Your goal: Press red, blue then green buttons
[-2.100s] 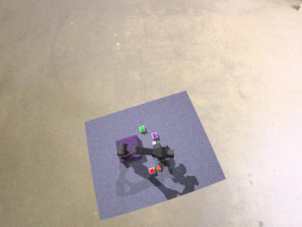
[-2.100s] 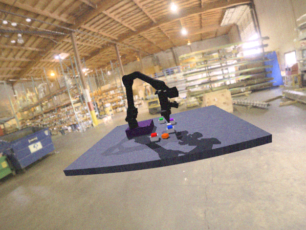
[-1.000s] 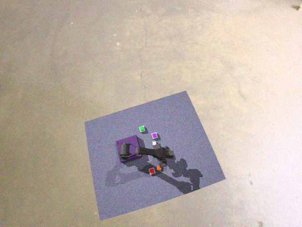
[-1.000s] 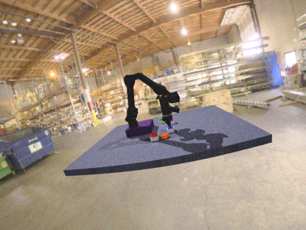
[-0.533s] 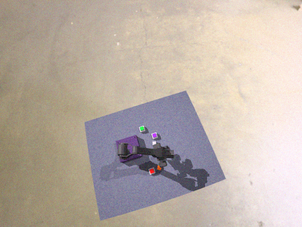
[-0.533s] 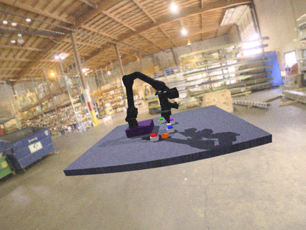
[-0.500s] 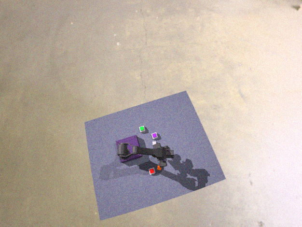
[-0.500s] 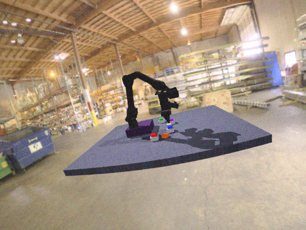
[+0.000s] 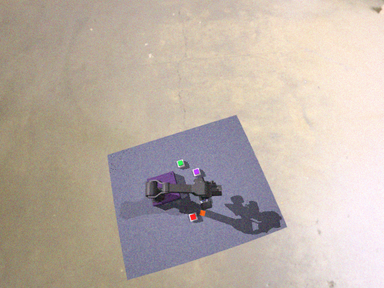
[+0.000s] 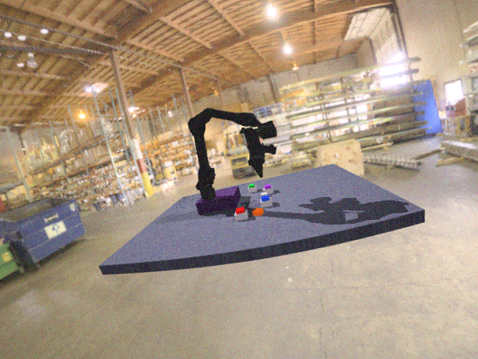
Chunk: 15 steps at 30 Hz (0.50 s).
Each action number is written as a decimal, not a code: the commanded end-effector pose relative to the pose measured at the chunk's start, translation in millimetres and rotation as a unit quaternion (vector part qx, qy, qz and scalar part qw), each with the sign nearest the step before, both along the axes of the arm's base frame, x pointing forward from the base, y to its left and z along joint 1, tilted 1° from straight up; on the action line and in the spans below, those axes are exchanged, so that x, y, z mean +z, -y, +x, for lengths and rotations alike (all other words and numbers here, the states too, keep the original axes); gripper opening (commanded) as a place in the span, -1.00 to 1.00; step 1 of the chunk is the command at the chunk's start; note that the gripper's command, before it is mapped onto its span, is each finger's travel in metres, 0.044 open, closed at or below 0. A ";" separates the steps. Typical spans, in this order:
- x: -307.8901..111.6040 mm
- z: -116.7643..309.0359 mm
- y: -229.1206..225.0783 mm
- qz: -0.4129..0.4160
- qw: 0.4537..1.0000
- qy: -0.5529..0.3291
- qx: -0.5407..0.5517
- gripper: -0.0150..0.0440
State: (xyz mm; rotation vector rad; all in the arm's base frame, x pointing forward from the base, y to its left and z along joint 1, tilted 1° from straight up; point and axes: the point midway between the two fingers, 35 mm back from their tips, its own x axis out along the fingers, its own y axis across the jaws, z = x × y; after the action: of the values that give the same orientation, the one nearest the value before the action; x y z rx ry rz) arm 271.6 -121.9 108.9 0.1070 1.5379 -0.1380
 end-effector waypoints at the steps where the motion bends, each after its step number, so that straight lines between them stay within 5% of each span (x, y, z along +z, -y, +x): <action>1: 1.9 13.2 -46.1 0.002 1.000 0.002 0.009 -0.42; 15: -0.7 -12.2 -235.4 0.012 1.000 0.001 0.009 -0.42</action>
State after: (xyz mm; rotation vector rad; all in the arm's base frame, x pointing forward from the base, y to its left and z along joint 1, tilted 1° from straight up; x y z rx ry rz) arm 276.1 77.6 106.6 0.1072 1.5439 -0.1073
